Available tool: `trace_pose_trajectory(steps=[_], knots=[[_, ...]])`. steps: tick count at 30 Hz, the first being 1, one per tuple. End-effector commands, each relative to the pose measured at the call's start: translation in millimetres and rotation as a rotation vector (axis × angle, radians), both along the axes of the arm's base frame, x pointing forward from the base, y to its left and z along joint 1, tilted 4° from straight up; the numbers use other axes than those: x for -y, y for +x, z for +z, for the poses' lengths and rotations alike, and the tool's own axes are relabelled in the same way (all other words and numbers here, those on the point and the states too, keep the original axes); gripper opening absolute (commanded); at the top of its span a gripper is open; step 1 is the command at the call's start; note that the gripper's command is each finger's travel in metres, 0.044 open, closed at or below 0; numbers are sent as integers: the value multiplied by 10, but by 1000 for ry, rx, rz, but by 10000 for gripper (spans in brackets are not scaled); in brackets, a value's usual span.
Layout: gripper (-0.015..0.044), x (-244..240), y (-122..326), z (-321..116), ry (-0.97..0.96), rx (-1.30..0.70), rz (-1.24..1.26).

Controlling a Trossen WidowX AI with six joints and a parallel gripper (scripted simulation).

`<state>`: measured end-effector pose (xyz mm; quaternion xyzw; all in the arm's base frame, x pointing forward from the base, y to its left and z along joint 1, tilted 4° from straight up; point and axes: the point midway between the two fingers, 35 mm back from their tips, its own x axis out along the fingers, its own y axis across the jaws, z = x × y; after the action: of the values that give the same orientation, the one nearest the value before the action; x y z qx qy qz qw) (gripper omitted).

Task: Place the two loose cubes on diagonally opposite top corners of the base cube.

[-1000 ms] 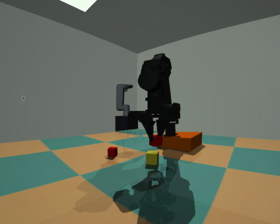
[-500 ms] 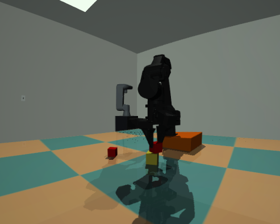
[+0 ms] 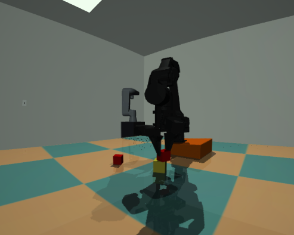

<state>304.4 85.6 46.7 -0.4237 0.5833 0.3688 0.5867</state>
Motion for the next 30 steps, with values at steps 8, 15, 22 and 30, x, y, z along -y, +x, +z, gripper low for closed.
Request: trace_pose_trajectory(steps=[8,15,22,30], knots=[[131,2,4,-4,-1,2,-1],[205,2,4,-4,-1,2,-1],[205,-7,-5,103,0,0,0],[205,-12,-9,190,0,0,0]])
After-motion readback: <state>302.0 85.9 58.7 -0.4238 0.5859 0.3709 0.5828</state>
